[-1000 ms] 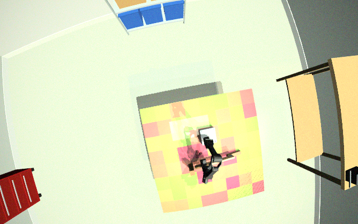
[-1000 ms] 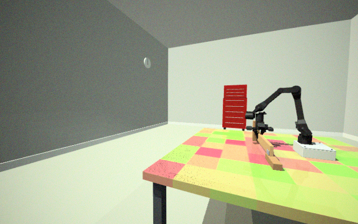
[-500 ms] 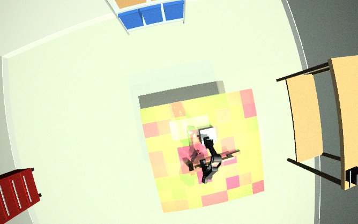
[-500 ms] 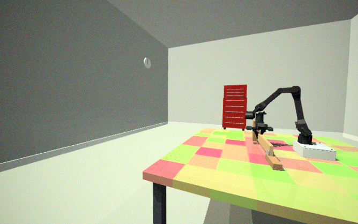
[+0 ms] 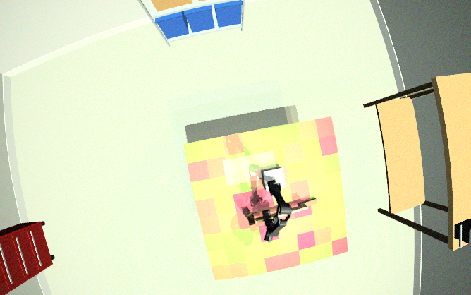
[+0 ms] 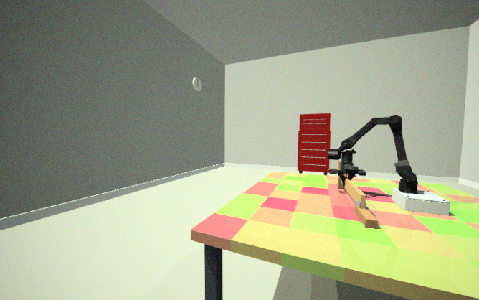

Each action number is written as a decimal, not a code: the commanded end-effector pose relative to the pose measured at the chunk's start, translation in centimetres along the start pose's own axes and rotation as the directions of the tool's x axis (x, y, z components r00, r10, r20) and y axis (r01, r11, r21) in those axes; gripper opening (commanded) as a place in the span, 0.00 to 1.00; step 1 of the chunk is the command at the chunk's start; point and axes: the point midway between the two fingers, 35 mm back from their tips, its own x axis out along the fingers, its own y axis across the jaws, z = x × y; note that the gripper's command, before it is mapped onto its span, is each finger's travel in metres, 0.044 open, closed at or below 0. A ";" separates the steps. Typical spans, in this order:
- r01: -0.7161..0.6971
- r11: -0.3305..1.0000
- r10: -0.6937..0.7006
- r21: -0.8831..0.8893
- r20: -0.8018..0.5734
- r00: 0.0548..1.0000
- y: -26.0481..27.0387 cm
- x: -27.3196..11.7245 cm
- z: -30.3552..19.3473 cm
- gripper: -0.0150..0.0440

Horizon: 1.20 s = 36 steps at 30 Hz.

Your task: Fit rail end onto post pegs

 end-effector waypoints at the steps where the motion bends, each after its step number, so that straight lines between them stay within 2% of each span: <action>1: 0.012 1.000 -0.012 -0.003 -0.005 1.000 -0.4 -0.3 -0.3 0.25; 28: 0.012 1.000 -0.012 -0.003 -0.006 1.000 -0.4 -0.3 -1.0 0.25; 36: -0.001 1.000 0.001 -0.001 0.003 1.000 0.0 0.0 -0.5 0.61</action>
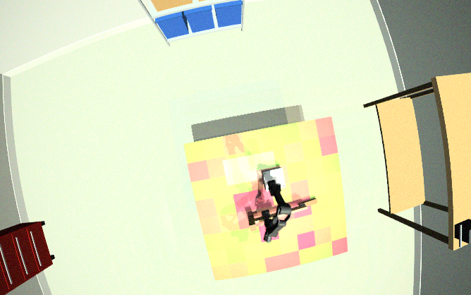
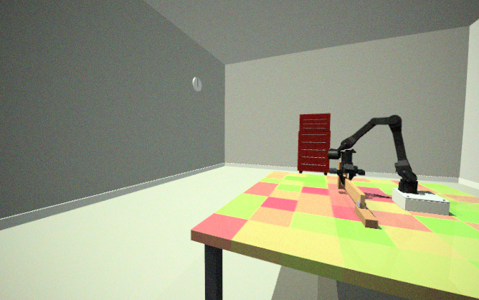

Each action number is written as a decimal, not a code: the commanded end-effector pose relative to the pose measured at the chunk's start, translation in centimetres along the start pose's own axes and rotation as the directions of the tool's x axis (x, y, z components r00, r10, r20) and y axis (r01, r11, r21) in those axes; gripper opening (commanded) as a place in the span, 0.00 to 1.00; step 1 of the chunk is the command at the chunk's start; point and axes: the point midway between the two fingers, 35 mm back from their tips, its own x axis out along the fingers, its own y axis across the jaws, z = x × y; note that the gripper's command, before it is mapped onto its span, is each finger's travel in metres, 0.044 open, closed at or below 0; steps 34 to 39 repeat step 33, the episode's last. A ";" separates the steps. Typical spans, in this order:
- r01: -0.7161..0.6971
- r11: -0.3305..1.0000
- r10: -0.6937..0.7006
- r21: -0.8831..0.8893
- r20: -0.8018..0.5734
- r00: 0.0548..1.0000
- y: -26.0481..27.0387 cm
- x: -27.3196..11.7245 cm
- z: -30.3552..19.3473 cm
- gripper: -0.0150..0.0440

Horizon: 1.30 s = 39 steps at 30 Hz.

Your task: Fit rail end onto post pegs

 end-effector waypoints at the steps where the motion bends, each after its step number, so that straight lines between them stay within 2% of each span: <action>1: -0.001 1.000 0.001 0.000 0.000 1.000 0.0 0.0 0.0 0.65; 9: -0.001 1.000 0.001 0.000 0.000 1.000 0.0 0.0 0.0 1.00; 15: 0.000 1.000 0.000 0.000 0.000 1.000 0.0 -0.1 0.2 1.00; 20: 0.012 1.000 -0.012 -0.002 -0.005 1.000 0.1 -2.9 3.1 1.00; 39: 0.012 1.000 -0.012 -0.002 -0.005 1.000 0.1 -2.9 3.1 1.00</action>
